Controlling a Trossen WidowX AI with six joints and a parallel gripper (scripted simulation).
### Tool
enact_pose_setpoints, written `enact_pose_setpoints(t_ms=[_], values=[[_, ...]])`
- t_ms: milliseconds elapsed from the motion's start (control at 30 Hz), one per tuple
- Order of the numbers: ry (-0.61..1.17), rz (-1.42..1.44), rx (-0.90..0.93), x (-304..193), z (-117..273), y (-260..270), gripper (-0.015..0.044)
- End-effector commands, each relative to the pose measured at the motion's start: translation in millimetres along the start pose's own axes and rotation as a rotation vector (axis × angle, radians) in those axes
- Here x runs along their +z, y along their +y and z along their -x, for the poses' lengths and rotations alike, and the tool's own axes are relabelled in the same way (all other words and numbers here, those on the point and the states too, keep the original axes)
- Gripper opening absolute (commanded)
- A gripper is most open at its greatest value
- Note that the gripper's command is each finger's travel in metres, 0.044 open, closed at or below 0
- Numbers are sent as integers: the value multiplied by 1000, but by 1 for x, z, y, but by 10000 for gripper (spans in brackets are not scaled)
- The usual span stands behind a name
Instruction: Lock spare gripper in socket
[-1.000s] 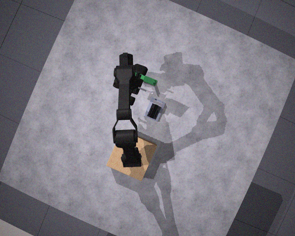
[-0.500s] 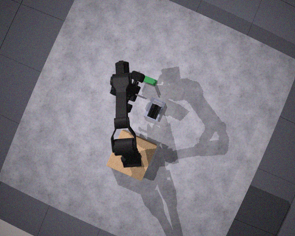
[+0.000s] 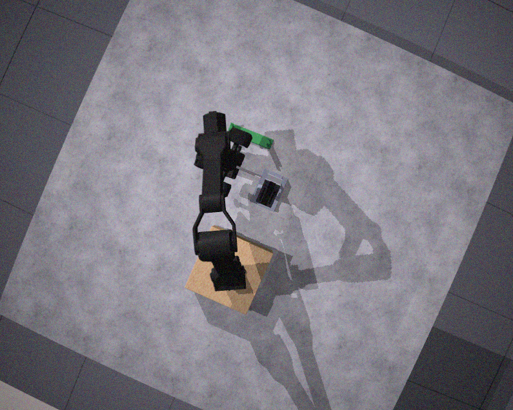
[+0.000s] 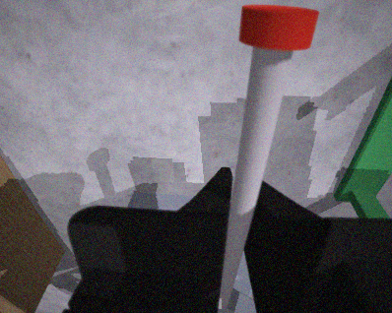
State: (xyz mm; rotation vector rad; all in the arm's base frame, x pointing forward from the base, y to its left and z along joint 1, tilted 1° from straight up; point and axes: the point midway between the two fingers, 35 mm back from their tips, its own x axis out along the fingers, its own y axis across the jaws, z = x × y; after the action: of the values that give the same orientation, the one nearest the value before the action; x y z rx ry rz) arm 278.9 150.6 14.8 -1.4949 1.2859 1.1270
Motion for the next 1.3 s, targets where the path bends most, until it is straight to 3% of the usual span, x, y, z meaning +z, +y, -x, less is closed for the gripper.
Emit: enact_pose_setpoints(t_ms=[0,1267], values=[[-4,-5,1,-1,-2,0,0],[-4,-7,-2,-25,-7,0,0]])
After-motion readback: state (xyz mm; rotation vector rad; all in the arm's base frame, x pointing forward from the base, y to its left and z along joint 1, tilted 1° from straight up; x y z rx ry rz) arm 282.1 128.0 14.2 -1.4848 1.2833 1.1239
